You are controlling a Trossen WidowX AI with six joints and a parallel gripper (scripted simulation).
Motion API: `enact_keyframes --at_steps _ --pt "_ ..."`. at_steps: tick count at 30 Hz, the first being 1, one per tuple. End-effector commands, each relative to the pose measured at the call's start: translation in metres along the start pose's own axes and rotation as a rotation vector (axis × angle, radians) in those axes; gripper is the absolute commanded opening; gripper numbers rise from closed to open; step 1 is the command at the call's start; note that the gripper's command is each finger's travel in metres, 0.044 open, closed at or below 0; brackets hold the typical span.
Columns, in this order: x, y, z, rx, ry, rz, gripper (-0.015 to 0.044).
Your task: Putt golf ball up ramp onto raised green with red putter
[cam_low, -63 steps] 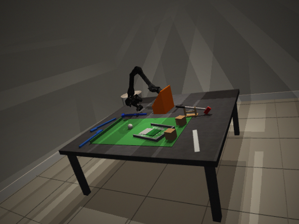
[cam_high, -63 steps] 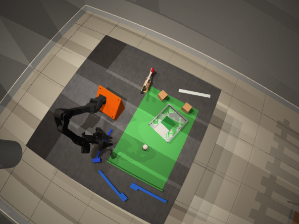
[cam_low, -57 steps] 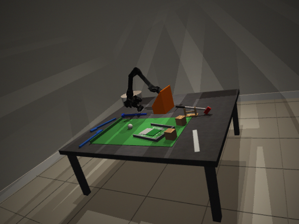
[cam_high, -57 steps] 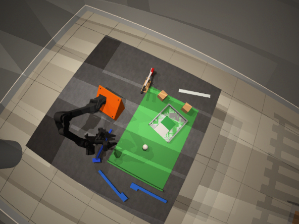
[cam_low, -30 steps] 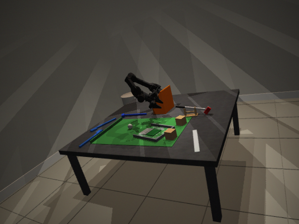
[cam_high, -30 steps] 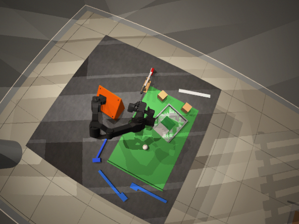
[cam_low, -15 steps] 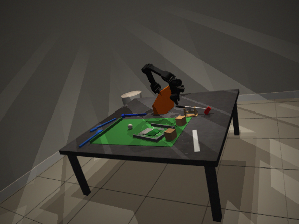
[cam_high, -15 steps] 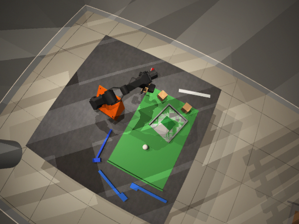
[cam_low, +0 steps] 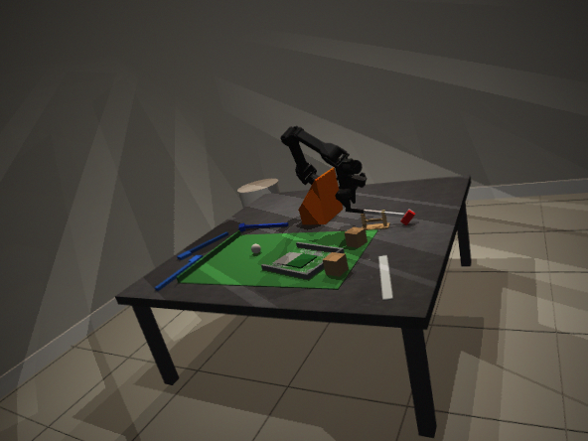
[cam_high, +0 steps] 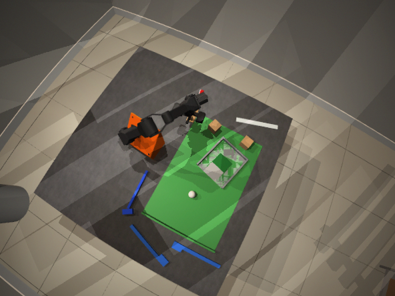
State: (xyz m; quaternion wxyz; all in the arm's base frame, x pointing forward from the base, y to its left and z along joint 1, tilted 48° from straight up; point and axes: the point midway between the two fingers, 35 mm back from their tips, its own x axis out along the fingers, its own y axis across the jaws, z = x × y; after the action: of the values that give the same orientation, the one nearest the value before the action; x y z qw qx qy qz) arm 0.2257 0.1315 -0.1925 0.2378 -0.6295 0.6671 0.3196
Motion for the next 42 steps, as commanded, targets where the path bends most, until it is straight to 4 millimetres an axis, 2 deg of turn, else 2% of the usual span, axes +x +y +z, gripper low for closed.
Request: enact_keyframes --at_steps 1,5,11,29,42 --pt "0.009 0.001 -0.002 -0.009 0.006 0.0 0.044" --pt "0.027 0.001 -0.003 -0.008 0.006 0.0 0.044" --pt "0.028 0.001 -0.003 -0.008 0.007 0.0 0.044" --pt "0.05 0.001 -0.004 -0.008 0.008 0.0 0.044" --pt "0.048 0.0 -0.003 0.001 0.002 -0.002 0.0099"
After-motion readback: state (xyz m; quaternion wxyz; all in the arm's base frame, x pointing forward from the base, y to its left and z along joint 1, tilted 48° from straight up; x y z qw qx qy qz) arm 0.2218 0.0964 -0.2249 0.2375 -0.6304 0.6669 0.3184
